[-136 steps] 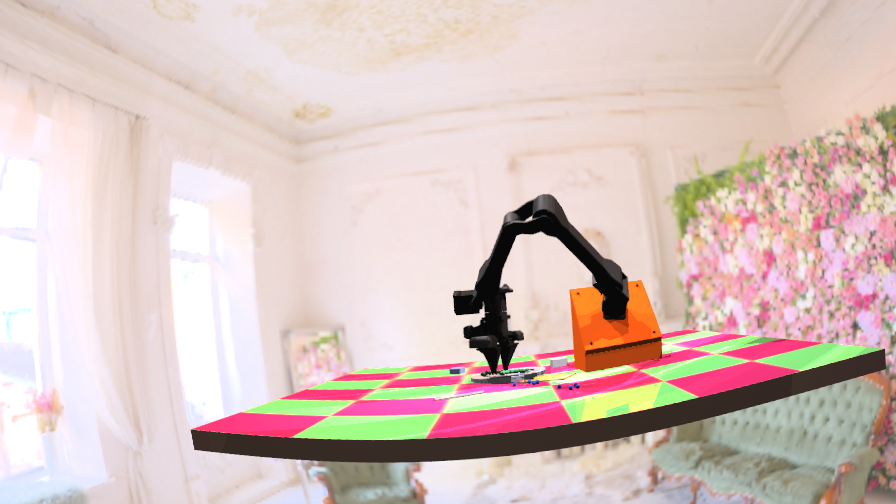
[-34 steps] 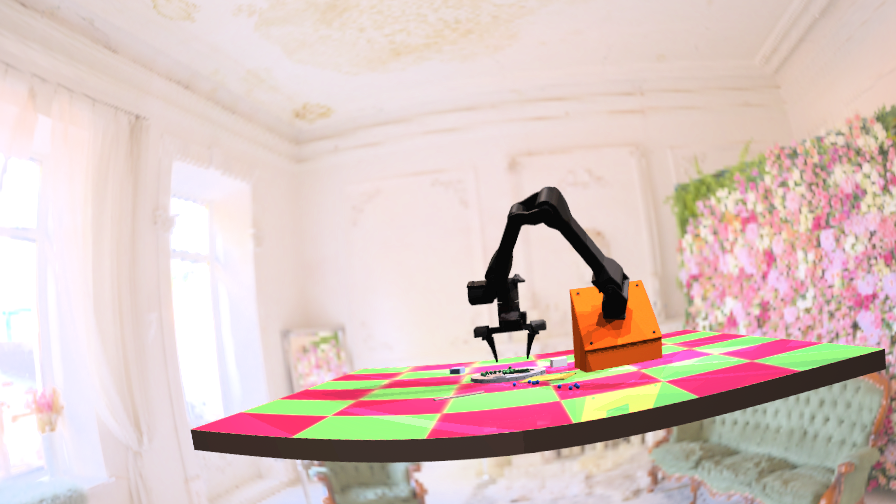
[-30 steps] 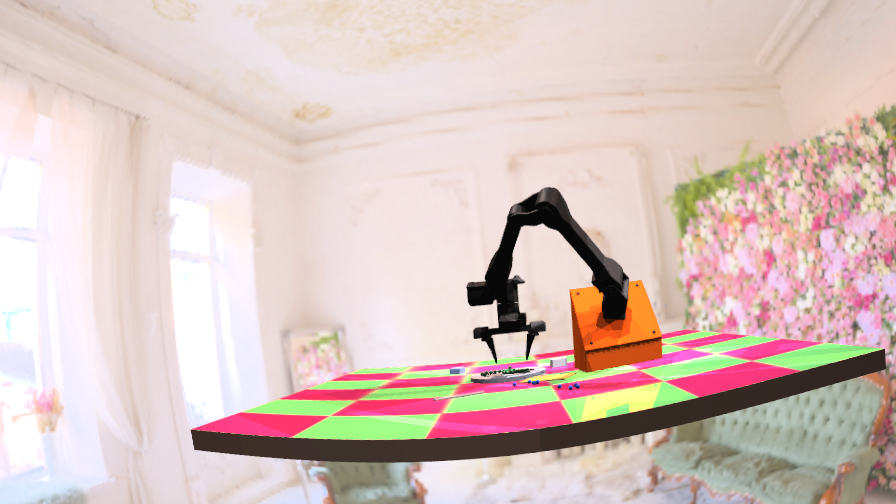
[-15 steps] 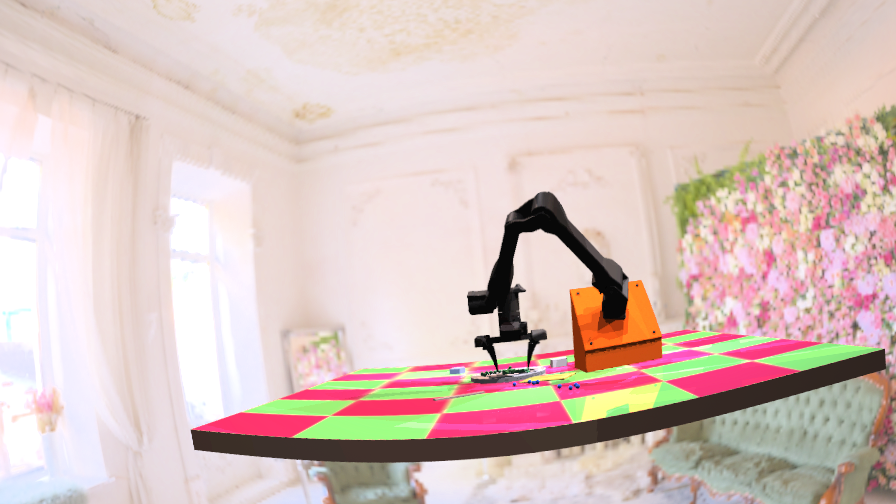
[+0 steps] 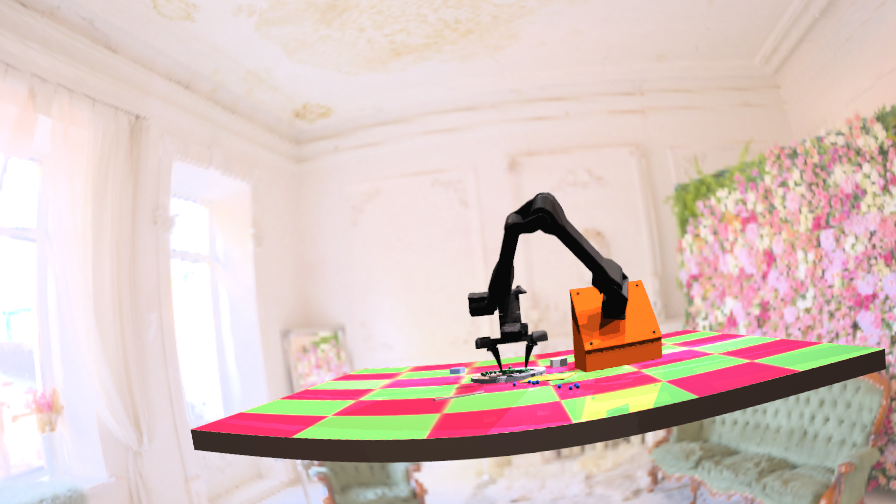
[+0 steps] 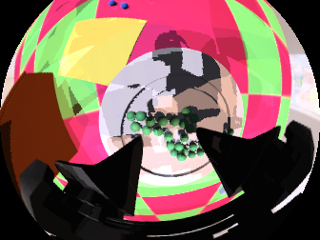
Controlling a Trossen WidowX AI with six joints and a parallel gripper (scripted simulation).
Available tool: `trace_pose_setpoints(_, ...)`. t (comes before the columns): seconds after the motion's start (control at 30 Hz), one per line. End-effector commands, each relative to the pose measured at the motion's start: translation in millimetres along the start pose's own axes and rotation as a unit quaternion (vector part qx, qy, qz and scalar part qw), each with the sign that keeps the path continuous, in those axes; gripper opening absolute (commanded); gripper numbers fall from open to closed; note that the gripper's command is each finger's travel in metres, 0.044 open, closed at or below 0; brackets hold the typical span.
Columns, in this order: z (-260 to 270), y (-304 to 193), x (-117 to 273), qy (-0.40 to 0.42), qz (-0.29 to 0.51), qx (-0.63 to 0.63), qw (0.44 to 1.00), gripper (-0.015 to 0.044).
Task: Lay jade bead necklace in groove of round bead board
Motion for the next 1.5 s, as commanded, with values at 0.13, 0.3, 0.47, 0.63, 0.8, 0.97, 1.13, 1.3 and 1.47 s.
trace_pose_setpoints(0.13,-0.2,0.0,0.2,0.000,0.000,0.000,1.000,0.0013)
trace_pose_setpoints(0.3,-0.2,0.0,0.2,0.000,0.000,0.000,1.000,0.0000)
trace_pose_setpoints(0.47,-0.2,0.0,0.2,0.000,0.000,0.000,1.000,0.0000)
trace_pose_setpoints(0.63,-0.2,0.0,0.2,0.000,0.000,0.000,1.000,0.0000)
trace_pose_setpoints(0.8,-0.2,0.0,0.2,0.000,0.000,0.000,1.000,0.0000)
trace_pose_setpoints(0.97,-0.2,0.0,0.2,0.000,0.000,0.000,1.000,0.0000)
trace_pose_setpoints(1.13,-0.2,0.0,0.2,0.000,0.000,0.000,1.000,0.0000)
trace_pose_setpoints(1.3,-0.2,0.0,0.2,0.000,0.000,0.000,1.000,0.0000)
trace_pose_setpoints(1.47,-0.2,0.0,0.2,0.000,0.000,0.000,1.000,0.0000)
Point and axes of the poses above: the point midway between the two fingers, 35 mm back from their tips, its own x axis back along the fingers, its own z axis across the jaws, y = z × x, the point moved 10 cm from there along x, back along the fingers, and after that the axes turned 12 degrees about x, right-handed, at the moved point
